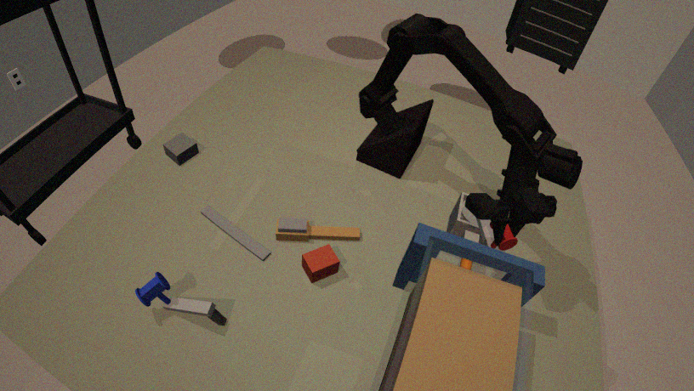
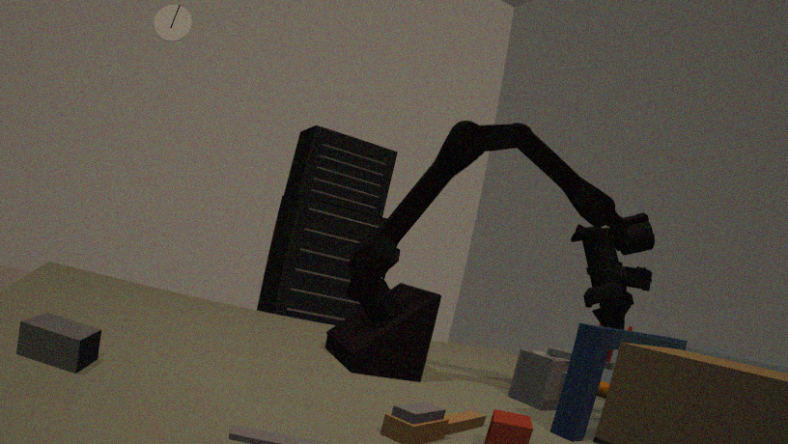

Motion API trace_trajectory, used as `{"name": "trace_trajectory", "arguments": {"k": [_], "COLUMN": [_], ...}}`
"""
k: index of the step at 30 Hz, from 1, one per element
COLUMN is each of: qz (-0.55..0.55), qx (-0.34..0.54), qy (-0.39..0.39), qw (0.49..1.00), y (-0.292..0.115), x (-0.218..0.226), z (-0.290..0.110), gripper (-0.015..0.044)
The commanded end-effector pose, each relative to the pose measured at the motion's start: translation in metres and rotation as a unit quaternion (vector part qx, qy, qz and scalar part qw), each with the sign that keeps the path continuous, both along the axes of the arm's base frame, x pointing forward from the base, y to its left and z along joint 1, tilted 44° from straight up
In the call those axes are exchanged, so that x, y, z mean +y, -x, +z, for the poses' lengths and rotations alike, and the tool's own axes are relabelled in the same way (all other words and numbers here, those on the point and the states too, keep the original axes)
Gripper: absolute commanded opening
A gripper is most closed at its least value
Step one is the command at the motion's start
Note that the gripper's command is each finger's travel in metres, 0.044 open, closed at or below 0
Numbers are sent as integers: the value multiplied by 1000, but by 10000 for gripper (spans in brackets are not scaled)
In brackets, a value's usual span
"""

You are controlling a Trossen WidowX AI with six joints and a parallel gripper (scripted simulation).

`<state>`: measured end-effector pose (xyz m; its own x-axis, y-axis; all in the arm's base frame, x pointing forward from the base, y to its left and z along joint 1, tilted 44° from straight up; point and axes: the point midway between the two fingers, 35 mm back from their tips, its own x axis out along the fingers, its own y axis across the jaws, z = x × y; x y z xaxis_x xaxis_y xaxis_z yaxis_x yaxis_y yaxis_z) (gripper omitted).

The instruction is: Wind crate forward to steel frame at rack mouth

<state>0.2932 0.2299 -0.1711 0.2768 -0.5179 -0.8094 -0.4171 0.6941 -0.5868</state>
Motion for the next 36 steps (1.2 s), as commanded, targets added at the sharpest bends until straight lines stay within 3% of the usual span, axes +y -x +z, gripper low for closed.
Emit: {"name": "trace_trajectory", "arguments": {"k": [1,36], "qz": [-1,-1], "qx": [7,8], "qy": [-11,-13], "qw": [1000,1000], "y": [8,31], "x": [10,33], "z": [-7,-23], "gripper": [0,0]}}
